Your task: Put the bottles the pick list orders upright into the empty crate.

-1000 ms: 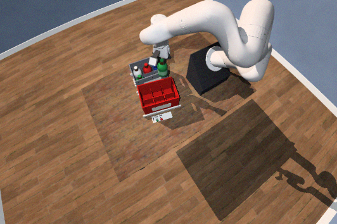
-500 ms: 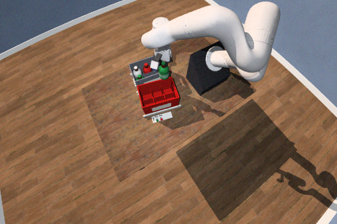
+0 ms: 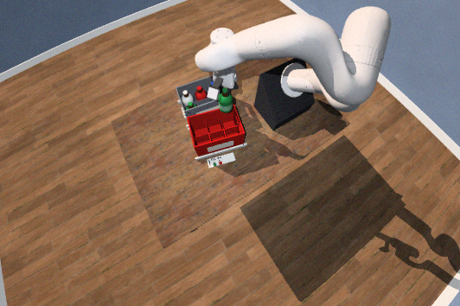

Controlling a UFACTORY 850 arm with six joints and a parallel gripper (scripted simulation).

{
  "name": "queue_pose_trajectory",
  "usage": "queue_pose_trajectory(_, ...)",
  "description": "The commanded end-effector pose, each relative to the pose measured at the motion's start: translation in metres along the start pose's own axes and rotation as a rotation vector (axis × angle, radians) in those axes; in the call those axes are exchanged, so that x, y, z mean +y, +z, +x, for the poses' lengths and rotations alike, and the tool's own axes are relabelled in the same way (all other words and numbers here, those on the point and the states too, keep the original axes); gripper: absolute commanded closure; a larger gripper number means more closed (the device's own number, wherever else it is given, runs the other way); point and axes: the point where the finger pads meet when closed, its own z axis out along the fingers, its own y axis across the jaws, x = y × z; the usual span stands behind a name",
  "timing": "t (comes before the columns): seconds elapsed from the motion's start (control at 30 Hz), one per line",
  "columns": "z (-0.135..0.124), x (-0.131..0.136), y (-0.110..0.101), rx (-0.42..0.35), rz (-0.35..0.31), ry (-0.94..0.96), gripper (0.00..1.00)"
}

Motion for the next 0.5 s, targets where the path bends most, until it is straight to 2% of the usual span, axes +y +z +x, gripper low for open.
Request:
queue_pose_trajectory(0.0,0.006,-0.005,-0.001,0.001,-0.002,-0.001,1.0)
queue_pose_trajectory(0.47,0.026,-0.025,-0.001,0.001,-0.002,-0.001,1.0)
